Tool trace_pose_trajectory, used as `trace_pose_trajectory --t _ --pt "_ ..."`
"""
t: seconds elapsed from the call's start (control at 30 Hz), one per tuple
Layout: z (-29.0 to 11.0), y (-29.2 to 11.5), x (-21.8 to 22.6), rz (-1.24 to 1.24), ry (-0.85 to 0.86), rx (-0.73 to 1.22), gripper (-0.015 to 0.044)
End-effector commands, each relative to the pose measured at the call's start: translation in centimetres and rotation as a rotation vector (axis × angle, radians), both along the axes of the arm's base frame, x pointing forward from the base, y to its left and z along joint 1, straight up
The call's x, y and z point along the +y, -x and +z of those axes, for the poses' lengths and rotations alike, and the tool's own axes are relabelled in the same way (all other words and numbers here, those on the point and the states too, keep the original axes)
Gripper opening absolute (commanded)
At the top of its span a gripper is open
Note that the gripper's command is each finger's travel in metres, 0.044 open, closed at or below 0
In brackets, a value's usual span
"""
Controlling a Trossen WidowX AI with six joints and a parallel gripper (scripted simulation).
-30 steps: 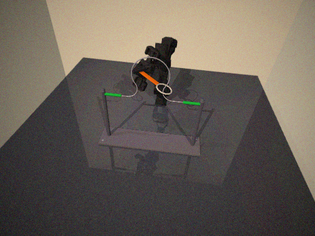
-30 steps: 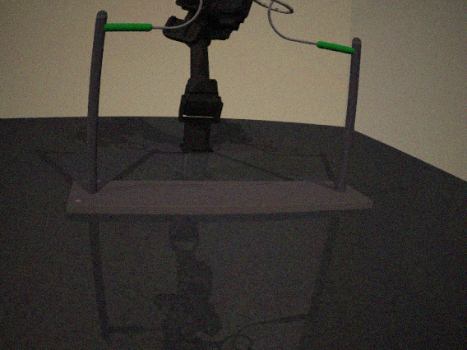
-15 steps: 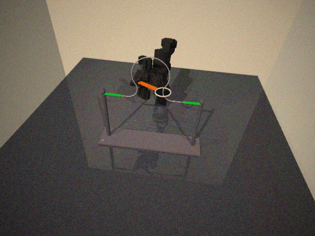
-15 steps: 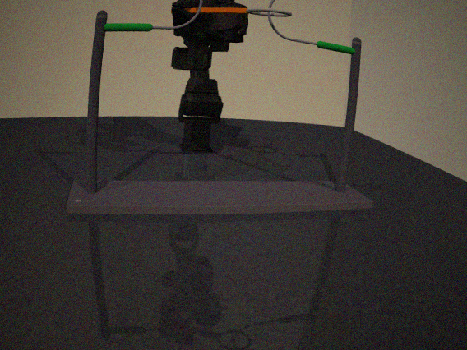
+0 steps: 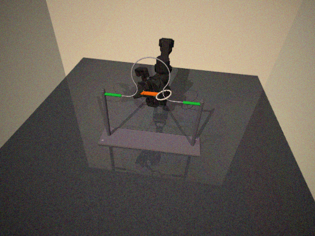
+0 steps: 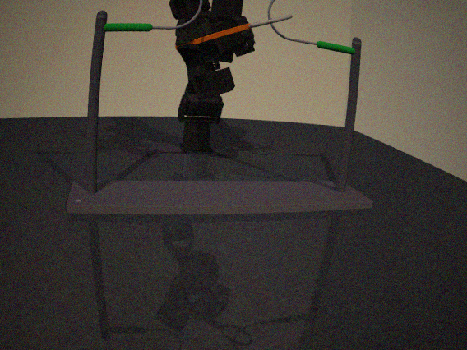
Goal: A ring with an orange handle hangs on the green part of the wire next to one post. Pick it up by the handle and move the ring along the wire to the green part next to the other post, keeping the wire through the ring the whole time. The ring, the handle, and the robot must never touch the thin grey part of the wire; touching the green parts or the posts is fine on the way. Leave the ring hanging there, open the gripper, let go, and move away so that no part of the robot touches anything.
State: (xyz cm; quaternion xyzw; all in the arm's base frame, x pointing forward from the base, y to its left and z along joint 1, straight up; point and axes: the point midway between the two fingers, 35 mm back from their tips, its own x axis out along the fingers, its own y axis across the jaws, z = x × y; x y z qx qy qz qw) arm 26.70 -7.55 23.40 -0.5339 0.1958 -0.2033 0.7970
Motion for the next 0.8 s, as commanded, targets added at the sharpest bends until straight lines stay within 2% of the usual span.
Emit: trace_pose_trajectory --t 0.0,0.77 --pt "-1.5 0.0 0.7 -0.001 -0.104 0.004 -0.015" --pt "-8.1 -1.1 6.8 0.076 -0.675 -0.048 -0.015"
